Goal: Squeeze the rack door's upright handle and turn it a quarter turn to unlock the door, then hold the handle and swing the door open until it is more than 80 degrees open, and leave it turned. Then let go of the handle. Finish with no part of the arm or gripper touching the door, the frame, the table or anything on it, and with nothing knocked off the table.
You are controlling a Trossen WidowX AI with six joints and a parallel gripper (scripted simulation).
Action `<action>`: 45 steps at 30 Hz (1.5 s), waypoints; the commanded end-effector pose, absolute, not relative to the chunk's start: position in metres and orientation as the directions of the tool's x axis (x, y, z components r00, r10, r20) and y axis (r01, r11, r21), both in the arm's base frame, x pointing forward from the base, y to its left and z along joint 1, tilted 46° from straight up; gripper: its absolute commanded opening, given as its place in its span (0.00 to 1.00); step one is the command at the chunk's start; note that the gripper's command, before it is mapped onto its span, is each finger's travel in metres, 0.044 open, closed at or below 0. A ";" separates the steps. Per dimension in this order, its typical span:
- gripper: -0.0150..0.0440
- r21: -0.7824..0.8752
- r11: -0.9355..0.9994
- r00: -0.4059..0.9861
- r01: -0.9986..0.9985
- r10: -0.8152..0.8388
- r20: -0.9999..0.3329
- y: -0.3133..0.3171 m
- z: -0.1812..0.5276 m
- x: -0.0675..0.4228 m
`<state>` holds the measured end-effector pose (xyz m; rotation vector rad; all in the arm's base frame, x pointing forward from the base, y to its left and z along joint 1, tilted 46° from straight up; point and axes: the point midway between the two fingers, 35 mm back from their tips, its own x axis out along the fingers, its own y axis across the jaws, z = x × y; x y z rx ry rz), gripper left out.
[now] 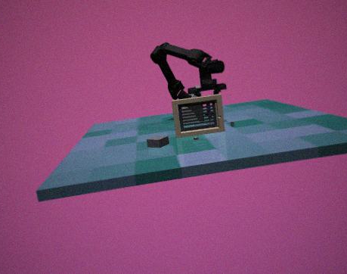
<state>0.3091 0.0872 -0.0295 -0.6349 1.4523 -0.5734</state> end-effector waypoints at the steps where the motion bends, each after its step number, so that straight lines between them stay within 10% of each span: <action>1: 0.75 -0.691 0.710 0.046 0.137 -0.701 -0.712 0.087 -0.029 0.310; 22: 0.75 -0.240 0.302 0.045 0.923 -0.702 -0.711 0.087 -0.029 0.309; 33: 0.75 0.130 -0.070 0.044 0.989 -0.703 -0.710 0.086 -0.028 0.309; 45: 0.69 0.153 -0.093 0.044 0.984 -0.703 -0.710 0.086 -0.028 0.309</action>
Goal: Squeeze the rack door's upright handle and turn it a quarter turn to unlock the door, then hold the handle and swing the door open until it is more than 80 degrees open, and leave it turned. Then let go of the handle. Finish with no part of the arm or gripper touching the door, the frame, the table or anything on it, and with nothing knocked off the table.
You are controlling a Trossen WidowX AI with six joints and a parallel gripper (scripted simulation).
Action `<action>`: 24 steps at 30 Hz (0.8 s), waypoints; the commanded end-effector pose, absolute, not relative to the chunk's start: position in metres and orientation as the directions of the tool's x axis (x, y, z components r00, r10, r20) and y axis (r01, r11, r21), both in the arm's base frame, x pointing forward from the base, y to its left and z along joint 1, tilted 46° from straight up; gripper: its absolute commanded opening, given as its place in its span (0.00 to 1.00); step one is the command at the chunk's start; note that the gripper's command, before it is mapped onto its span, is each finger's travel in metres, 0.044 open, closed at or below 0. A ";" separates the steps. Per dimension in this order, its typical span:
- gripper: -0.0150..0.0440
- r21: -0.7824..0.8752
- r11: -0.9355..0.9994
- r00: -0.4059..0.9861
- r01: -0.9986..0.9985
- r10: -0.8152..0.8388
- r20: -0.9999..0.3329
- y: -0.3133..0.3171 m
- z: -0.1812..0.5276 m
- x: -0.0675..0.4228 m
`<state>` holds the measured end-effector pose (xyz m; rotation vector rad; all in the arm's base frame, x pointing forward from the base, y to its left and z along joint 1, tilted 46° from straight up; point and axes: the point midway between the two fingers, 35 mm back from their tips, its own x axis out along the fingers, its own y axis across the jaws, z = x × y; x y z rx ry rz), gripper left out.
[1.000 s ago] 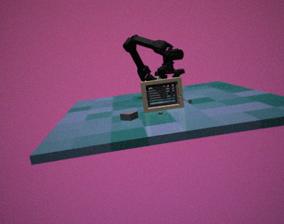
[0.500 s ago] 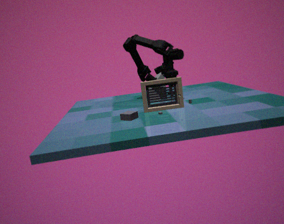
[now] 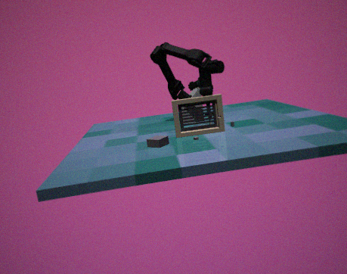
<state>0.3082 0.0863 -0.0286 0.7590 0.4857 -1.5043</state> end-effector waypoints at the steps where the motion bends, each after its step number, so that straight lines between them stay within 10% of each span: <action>1: 0.68 0.153 -0.093 0.044 0.984 -0.703 -0.710 0.086 -0.028 0.309; 24: 0.42 0.153 -0.093 0.044 0.984 -0.703 -0.710 0.086 -0.028 0.309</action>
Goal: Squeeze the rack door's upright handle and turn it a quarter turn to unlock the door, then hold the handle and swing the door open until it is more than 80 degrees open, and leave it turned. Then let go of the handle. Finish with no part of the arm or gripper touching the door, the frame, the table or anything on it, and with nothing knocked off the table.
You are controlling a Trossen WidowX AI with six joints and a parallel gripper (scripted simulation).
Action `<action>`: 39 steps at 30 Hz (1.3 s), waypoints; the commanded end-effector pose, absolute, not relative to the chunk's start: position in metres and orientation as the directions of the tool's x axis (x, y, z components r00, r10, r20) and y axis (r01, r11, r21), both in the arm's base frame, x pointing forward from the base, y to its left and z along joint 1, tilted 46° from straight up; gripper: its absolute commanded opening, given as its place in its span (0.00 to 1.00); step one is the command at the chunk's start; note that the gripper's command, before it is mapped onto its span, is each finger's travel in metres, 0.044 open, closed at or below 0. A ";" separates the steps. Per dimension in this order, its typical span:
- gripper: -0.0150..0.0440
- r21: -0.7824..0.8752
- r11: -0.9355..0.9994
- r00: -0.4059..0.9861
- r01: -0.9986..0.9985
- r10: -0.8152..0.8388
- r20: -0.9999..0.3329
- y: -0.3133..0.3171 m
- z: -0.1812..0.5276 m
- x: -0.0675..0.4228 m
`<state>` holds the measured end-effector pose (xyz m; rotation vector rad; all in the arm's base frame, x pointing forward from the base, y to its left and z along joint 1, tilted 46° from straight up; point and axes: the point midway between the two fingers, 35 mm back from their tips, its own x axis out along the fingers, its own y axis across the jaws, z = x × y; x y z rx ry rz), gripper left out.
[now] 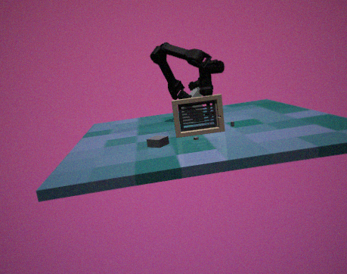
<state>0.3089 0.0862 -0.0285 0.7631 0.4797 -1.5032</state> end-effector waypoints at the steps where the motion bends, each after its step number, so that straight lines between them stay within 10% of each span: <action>1: 0.40 0.153 -0.093 0.044 0.984 -0.703 -0.710 0.086 -0.028 0.309; 39: 0.29 -0.223 0.281 0.042 0.933 -0.703 -0.710 0.074 -0.019 0.276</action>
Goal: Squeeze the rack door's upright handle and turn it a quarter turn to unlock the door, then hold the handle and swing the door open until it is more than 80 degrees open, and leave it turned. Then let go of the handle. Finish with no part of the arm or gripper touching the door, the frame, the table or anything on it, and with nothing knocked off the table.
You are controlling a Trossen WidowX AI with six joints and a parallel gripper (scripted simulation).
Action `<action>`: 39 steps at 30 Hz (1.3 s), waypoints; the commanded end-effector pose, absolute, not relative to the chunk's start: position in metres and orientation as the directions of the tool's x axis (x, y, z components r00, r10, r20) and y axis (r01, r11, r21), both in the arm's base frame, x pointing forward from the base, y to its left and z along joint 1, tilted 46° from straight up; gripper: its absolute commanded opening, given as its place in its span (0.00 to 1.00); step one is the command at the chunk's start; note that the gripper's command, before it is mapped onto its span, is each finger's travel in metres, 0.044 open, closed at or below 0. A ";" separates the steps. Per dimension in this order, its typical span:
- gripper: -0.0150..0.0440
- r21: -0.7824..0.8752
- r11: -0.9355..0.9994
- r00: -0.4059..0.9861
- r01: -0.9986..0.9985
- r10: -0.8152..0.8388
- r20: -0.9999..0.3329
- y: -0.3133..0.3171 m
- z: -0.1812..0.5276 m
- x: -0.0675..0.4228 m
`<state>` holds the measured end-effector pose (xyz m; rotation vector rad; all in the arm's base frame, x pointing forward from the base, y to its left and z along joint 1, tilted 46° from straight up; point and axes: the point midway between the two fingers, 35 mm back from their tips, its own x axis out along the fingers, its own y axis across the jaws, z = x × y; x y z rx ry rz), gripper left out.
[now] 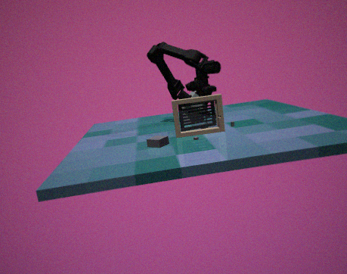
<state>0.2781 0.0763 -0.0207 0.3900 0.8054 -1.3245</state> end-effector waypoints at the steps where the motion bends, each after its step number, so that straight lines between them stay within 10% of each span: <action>1: 0.29 -0.237 0.295 0.042 0.926 -0.703 -0.710 0.073 -0.018 0.274; 39: 0.29 -0.582 0.612 0.038 0.536 -0.706 -0.707 0.022 0.029 0.211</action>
